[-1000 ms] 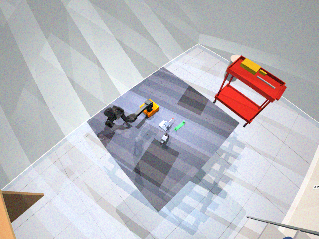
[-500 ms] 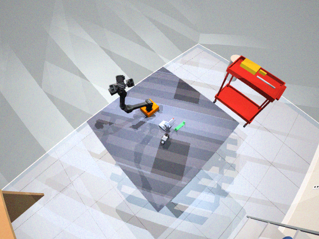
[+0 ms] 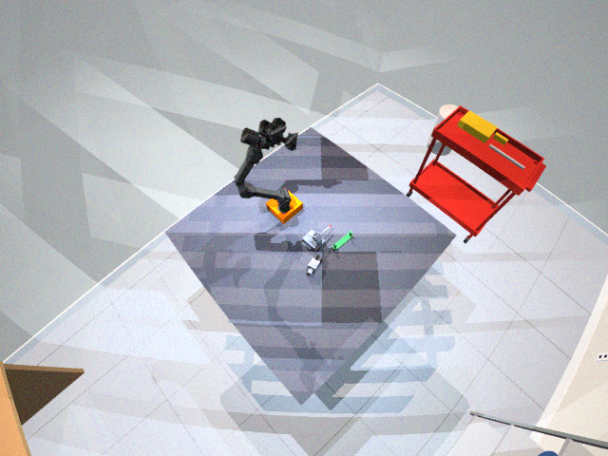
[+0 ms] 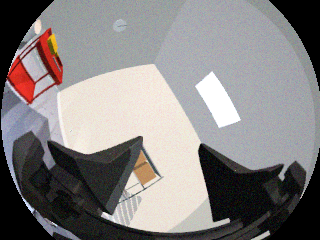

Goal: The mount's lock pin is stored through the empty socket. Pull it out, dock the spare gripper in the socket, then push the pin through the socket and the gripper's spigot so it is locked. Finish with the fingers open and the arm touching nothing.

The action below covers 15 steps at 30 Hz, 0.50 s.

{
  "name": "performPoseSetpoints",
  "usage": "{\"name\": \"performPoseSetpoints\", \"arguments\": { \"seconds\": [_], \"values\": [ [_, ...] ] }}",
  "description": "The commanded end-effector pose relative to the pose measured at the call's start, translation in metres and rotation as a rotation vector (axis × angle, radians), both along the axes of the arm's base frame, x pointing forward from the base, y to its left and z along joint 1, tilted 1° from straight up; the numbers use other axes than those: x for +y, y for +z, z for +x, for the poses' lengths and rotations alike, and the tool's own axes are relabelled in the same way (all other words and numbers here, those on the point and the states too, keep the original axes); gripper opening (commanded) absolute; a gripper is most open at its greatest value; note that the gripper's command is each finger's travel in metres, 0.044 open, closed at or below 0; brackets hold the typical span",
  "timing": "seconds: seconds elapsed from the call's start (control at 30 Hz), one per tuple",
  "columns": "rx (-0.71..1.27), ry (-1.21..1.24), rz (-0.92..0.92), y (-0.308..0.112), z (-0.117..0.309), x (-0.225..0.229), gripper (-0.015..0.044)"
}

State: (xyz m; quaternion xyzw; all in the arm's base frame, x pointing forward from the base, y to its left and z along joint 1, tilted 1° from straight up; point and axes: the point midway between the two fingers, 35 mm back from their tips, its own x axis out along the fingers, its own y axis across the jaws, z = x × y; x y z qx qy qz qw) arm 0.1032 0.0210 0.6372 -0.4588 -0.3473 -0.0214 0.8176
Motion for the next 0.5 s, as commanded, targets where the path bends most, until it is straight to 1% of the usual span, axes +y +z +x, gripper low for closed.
{"name": "performPoseSetpoints", "arguments": {
  "seconds": [0.0, 0.23, 0.47],
  "values": [
    [0.072, -0.015, -0.161, -0.022, 0.026, 0.047, 0.0300],
    [0.263, -0.038, -0.429, -0.083, 0.085, 0.113, 0.0300],
    [0.517, -0.048, -0.652, -0.163, 0.143, 0.147, 0.0300]
  ]
}}
